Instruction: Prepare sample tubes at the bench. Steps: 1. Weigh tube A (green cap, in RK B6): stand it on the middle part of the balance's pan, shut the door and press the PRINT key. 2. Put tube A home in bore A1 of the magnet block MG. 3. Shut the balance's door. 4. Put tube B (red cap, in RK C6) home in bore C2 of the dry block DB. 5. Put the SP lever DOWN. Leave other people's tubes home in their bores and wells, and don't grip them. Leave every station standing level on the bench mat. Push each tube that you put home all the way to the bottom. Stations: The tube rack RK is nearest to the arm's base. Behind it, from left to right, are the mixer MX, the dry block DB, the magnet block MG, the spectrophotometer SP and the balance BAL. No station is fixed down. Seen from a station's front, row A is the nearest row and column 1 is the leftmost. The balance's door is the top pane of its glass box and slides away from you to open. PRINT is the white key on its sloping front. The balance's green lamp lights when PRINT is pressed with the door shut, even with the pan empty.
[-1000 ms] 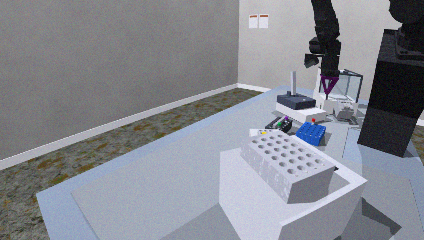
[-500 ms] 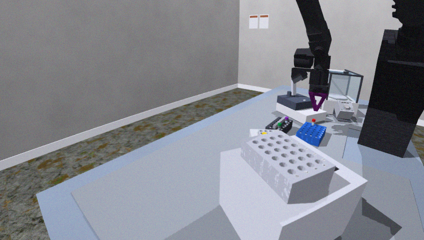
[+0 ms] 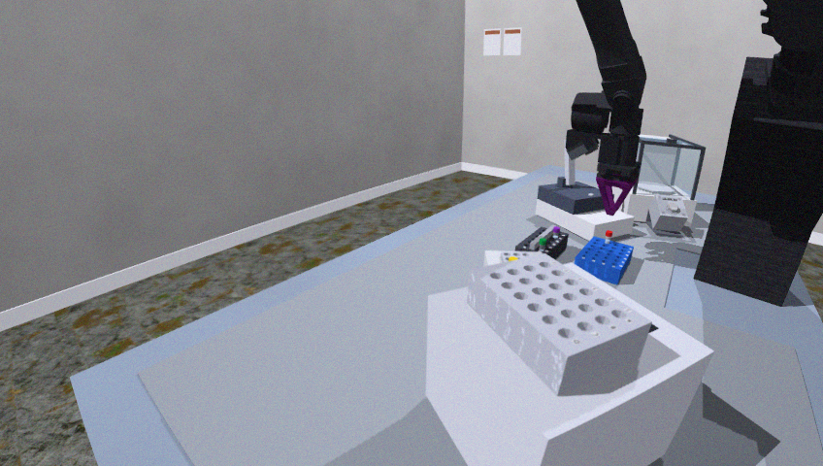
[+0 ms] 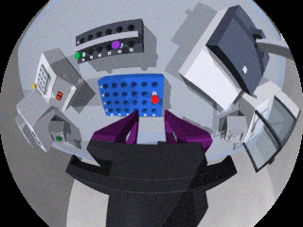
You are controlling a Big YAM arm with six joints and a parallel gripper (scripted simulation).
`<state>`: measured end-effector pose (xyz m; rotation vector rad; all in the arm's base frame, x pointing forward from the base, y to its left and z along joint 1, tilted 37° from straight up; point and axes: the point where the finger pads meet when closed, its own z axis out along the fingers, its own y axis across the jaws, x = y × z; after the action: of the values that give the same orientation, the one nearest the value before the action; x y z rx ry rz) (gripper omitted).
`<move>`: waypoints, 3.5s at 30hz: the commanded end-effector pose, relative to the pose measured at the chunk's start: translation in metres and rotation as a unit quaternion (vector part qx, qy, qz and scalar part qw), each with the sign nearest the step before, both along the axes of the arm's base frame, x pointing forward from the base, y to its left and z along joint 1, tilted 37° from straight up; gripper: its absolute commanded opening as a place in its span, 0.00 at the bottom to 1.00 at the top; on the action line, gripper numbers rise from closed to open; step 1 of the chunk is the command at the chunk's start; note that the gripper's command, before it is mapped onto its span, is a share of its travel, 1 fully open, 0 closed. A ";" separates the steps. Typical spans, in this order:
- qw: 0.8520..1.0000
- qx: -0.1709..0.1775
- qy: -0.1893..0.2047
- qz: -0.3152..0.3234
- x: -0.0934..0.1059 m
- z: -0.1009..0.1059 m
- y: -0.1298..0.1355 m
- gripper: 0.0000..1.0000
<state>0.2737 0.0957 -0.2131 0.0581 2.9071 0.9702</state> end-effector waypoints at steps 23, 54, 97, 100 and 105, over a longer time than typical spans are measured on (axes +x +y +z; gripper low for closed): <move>1.000 0.000 0.011 -0.007 -0.010 -0.001 -0.008 0.36; 1.000 0.000 0.004 -0.006 -0.002 -0.029 0.017 0.36; 1.000 0.000 0.003 -0.002 0.001 -0.048 0.033 0.36; 1.000 0.000 0.004 -0.002 0.001 -0.050 0.034 0.36; 1.000 0.000 0.005 -0.006 -0.001 -0.045 0.029 0.36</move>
<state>0.2765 0.1246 -0.2590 0.0650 2.9074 0.9703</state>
